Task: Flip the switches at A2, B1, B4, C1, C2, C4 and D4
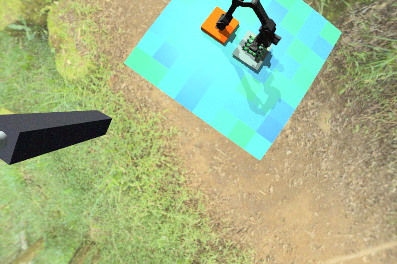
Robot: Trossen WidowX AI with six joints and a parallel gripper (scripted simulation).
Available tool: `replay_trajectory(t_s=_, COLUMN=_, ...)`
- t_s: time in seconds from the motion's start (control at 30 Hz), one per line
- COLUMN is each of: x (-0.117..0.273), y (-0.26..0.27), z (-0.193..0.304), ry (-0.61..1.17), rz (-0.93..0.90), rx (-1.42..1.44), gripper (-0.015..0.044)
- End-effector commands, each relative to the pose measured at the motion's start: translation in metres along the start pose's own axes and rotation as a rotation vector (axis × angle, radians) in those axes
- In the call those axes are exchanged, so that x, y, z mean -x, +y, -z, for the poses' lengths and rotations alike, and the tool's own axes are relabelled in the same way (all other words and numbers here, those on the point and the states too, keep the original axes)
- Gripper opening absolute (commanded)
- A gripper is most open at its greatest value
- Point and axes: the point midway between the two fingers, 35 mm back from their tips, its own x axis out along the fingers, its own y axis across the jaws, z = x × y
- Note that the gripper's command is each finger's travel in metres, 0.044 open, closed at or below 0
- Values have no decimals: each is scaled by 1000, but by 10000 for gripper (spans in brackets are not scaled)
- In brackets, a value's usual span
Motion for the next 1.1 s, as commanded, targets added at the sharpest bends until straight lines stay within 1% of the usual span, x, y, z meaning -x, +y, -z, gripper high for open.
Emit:
replay_trajectory(t_s=0.0, x=-4, y=0, z=2, ry=12, rz=-2, rx=3, gripper=0)
replay_trajectory(t_s=0.53, x=-6, y=0, z=2, ry=12, rz=-2, rx=3, gripper=0)
replay_trajectory(t_s=0.6, x=8, y=0, z=0, ry=-2, rz=0, rx=1, gripper=0)
replay_trajectory(t_s=0.7, x=51, y=0, z=2, ry=-12, rz=-2, rx=2, gripper=0)
replay_trajectory(t_s=0.73, x=59, y=0, z=3, ry=-14, rz=-2, rx=3, gripper=0)
replay_trajectory(t_s=0.9, x=62, y=-2, z=4, ry=-14, rz=-2, rx=3, gripper=0)
replay_trajectory(t_s=1.07, x=62, y=-52, z=16, ry=-13, rz=2, rx=3, gripper=0)
